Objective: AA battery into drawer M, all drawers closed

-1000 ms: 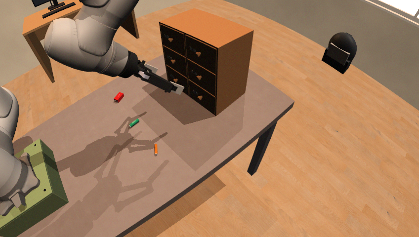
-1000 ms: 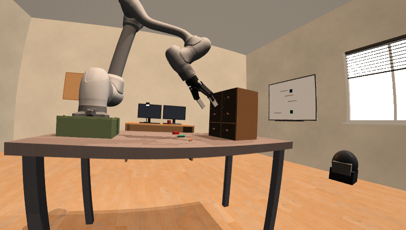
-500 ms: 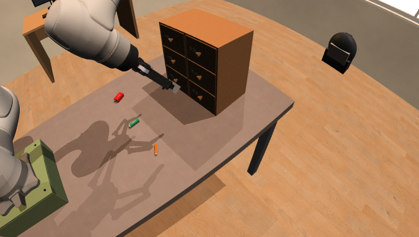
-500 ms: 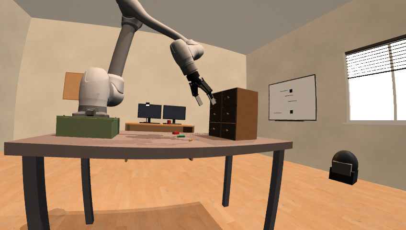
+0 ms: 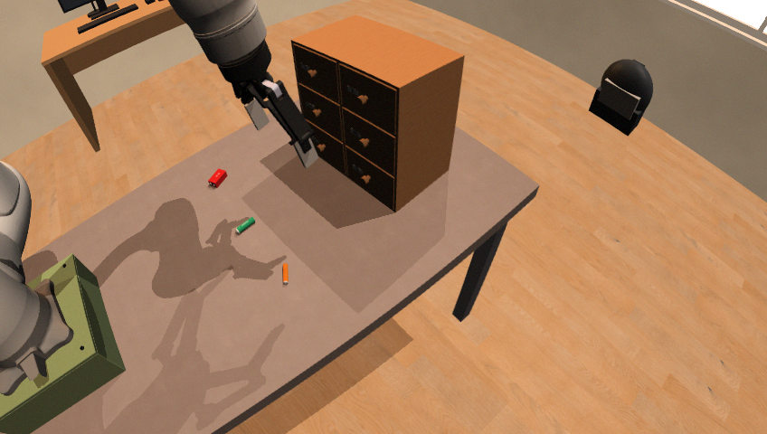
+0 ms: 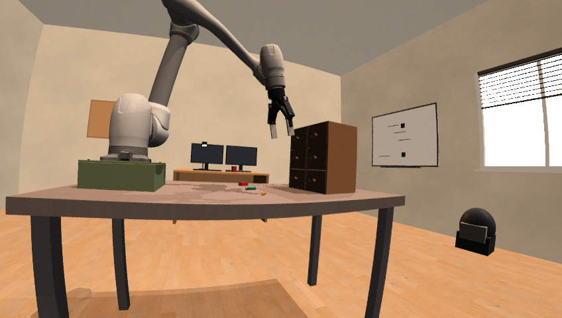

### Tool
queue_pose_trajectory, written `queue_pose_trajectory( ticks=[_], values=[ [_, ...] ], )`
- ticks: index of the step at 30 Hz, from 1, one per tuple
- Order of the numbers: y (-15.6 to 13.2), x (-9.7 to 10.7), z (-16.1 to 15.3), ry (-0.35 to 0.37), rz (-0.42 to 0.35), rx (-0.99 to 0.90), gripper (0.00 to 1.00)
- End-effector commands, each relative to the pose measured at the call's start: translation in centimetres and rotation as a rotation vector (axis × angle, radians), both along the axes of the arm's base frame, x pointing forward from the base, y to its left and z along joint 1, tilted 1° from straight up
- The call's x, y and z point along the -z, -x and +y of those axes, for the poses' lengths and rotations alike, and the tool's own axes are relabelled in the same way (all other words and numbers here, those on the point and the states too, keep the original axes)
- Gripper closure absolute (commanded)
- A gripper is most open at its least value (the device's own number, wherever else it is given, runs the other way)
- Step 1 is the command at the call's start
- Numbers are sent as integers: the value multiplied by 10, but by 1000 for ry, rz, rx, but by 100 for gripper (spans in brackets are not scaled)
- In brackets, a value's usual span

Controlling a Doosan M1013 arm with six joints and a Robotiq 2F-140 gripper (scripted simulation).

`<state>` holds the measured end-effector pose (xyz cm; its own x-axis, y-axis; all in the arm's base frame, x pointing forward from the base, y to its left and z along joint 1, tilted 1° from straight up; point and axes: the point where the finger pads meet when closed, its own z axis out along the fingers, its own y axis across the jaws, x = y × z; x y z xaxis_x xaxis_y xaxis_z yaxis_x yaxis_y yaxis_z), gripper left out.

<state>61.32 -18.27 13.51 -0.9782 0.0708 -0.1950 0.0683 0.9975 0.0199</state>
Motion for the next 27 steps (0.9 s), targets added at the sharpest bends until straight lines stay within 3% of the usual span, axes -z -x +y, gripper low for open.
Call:
queue_pose_trajectory(
  ticks=[1, 14, 27],
  values=[
    [2, -5, 3, 6, 97, 4, 0],
    [11, -14, 4, -1, 200, 3, 0],
    [12, -15, 4, -2, 216, 3, 0]
  ],
)
